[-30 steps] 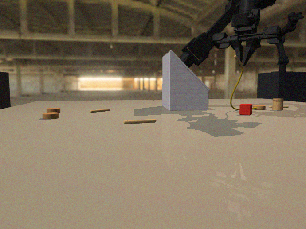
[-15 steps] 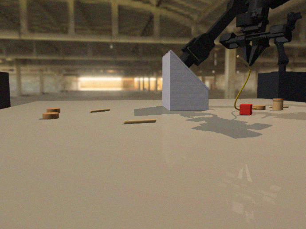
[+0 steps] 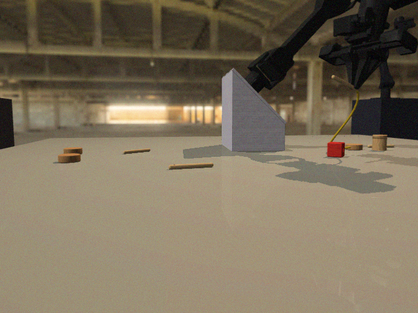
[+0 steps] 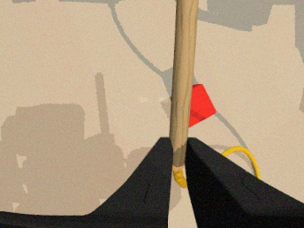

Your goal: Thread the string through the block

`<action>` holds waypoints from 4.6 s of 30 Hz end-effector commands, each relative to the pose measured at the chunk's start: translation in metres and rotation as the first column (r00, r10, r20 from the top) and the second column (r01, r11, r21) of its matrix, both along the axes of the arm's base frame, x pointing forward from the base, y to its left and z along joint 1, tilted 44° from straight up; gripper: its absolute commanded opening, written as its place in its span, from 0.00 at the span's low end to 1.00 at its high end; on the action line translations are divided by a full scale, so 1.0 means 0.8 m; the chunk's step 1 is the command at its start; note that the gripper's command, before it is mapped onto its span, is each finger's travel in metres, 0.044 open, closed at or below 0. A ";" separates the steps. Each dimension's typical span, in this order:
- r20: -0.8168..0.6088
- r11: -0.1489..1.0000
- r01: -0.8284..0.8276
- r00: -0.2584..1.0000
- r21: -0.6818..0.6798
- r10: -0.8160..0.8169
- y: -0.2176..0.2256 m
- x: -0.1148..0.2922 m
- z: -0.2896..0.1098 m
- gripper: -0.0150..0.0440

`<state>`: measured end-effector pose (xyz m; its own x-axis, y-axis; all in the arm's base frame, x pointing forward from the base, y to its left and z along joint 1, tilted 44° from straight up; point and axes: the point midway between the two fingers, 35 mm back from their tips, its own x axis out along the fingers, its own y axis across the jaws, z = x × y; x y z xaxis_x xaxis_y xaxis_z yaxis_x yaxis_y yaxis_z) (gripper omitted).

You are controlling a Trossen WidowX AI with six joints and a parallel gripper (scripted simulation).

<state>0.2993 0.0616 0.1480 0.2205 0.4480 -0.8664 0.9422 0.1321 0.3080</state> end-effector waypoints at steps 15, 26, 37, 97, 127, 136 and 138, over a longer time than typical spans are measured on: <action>-0.154 0.987 0.160 0.976 0.009 -0.157 0.017 0.017 0.018 0.25; -0.284 0.956 0.293 0.918 0.010 -0.278 0.034 0.028 0.038 0.25; -0.405 0.909 0.417 0.828 -0.019 -0.388 0.050 0.037 0.055 0.25; -0.631 0.726 0.685 0.539 -0.057 -0.558 0.105 0.052 0.081 0.25; -0.656 0.679 0.732 0.541 0.059 -0.526 0.134 0.059 0.044 0.25; -0.667 0.663 0.742 0.543 0.097 -0.510 0.143 0.058 0.033 0.25; -0.670 0.659 0.744 0.543 0.106 -0.506 0.145 0.057 0.030 0.25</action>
